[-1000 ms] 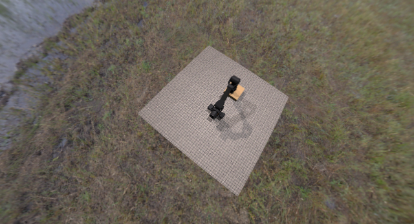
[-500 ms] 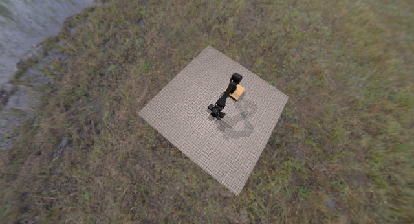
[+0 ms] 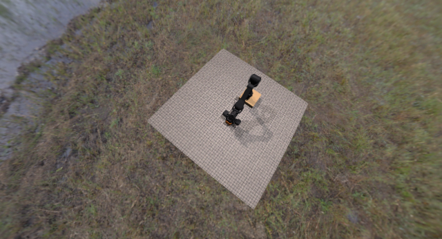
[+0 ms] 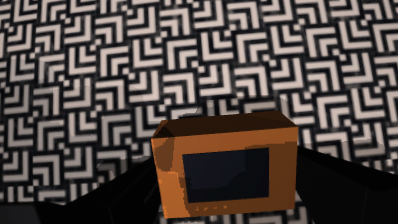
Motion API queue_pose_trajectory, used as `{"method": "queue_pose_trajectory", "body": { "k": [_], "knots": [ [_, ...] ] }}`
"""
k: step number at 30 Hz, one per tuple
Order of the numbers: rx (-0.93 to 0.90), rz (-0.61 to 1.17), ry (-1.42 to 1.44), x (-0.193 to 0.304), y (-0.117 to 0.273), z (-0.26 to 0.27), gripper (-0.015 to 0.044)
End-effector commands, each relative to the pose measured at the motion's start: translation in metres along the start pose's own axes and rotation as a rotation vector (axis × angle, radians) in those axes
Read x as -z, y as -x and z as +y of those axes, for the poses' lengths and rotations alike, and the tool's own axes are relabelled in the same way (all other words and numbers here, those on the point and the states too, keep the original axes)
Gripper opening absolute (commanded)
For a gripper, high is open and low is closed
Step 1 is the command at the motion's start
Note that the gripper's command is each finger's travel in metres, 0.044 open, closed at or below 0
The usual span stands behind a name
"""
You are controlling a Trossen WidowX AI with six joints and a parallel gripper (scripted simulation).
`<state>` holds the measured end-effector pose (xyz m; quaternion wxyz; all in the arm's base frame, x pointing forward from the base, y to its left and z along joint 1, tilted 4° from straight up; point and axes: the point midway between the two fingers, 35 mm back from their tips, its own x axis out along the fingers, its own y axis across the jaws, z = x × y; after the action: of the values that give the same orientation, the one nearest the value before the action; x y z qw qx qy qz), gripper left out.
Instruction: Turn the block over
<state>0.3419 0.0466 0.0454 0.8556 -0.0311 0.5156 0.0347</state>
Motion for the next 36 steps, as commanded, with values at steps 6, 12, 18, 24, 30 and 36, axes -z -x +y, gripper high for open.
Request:
{"method": "queue_pose_trajectory", "body": {
  "k": [6,12,18,24,30,36],
  "knots": [
    [0.004,-0.137,0.004,0.006,0.003,-0.001,0.0000],
    [0.004,-0.195,0.003,0.008,0.005,-0.001,0.0000],
    [0.003,-0.263,0.002,0.004,-0.010,0.000,0.0000],
    [0.002,-0.338,0.001,0.003,-0.024,0.000,0.0000],
    [0.002,-0.414,0.000,0.003,-0.033,0.001,0.0000],
    [0.004,-0.489,-0.003,0.006,-0.038,0.000,0.0000]
  ]
}}
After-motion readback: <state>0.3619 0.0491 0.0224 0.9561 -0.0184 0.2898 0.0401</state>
